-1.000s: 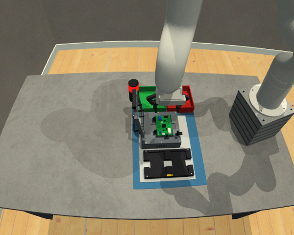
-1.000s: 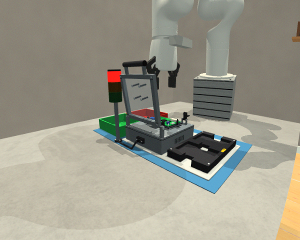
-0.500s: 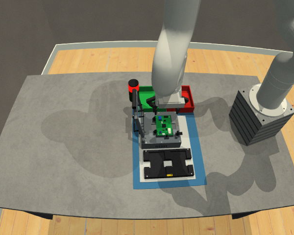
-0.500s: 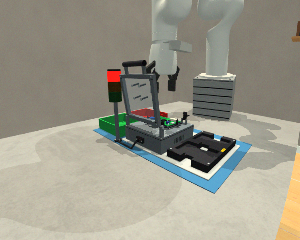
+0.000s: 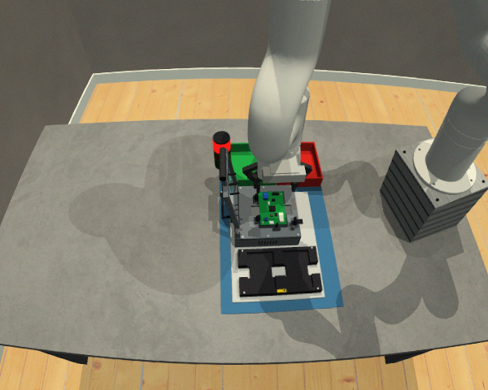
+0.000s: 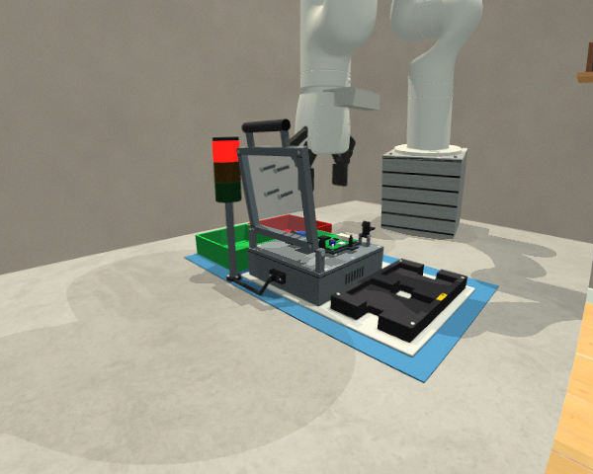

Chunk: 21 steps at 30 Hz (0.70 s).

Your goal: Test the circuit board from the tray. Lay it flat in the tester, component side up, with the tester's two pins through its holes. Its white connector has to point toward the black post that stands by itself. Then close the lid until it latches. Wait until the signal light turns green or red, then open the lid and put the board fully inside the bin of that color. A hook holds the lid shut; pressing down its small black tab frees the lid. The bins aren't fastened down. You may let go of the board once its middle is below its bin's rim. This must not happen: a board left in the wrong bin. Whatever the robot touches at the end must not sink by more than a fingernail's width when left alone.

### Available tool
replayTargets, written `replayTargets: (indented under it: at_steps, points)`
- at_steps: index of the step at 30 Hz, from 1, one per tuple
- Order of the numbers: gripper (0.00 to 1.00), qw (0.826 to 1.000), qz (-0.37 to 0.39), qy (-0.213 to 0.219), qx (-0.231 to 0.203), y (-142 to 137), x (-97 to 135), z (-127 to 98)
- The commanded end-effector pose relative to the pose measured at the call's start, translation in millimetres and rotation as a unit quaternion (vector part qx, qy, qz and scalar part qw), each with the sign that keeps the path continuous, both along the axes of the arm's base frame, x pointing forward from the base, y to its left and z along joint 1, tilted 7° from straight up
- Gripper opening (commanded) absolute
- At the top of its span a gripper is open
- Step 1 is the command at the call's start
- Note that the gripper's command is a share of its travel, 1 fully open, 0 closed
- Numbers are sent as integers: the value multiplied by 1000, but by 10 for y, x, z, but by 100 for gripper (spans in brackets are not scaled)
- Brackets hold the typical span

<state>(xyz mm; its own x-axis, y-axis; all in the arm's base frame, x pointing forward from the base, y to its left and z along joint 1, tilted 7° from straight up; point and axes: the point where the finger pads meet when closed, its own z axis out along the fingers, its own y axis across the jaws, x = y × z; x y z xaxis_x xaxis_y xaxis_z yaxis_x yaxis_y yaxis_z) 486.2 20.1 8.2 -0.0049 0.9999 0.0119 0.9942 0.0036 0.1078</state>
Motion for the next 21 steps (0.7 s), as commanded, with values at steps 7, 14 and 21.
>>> replayTargets:
  at_steps: [7,14,21]
  points:
    - [100,1000,1,-7,9,2,14,-60]
    - [100,1000,1,-7,9,4,22,-122]
    - [100,1000,1,-7,9,6,31,-195]
